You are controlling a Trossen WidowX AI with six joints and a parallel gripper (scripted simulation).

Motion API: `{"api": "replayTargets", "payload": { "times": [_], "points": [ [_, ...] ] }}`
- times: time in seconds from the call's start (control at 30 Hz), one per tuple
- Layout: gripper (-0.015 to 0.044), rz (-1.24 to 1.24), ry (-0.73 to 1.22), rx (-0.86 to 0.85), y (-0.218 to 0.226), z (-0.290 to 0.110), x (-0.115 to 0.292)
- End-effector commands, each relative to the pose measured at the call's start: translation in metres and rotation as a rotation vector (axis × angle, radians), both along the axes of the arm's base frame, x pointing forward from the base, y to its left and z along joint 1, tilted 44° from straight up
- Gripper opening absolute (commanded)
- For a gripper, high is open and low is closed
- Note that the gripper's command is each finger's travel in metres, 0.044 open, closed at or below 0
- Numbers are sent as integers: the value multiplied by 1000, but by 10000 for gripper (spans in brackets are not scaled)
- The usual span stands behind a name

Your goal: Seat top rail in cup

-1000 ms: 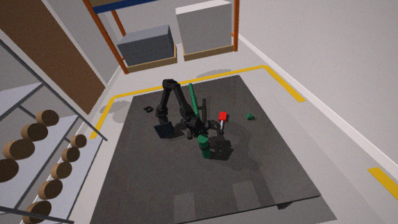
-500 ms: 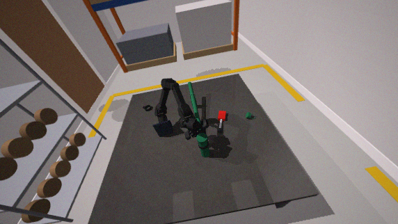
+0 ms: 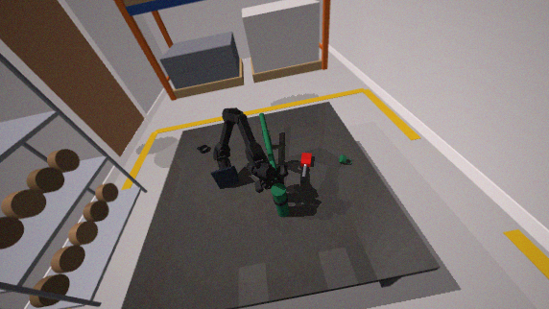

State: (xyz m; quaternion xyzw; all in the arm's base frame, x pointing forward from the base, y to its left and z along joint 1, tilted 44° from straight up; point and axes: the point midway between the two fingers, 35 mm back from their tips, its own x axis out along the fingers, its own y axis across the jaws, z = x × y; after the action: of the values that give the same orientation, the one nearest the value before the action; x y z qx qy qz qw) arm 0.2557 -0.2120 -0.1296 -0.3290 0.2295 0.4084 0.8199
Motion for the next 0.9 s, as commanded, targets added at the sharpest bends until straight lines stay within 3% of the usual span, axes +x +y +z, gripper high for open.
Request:
{"api": "replayTargets", "payload": {
  "times": [0.0, 0.23, 0.77, 0.87],
  "points": [
    [0, 0, 0, 0, 0, 0, 0],
    [0, 0, 0, 0, 0, 0, 0],
    [420, 2, -1, 1, 0, 18, 1],
    [440, 4, -1, 1, 0, 32, 1]
  ]
}}
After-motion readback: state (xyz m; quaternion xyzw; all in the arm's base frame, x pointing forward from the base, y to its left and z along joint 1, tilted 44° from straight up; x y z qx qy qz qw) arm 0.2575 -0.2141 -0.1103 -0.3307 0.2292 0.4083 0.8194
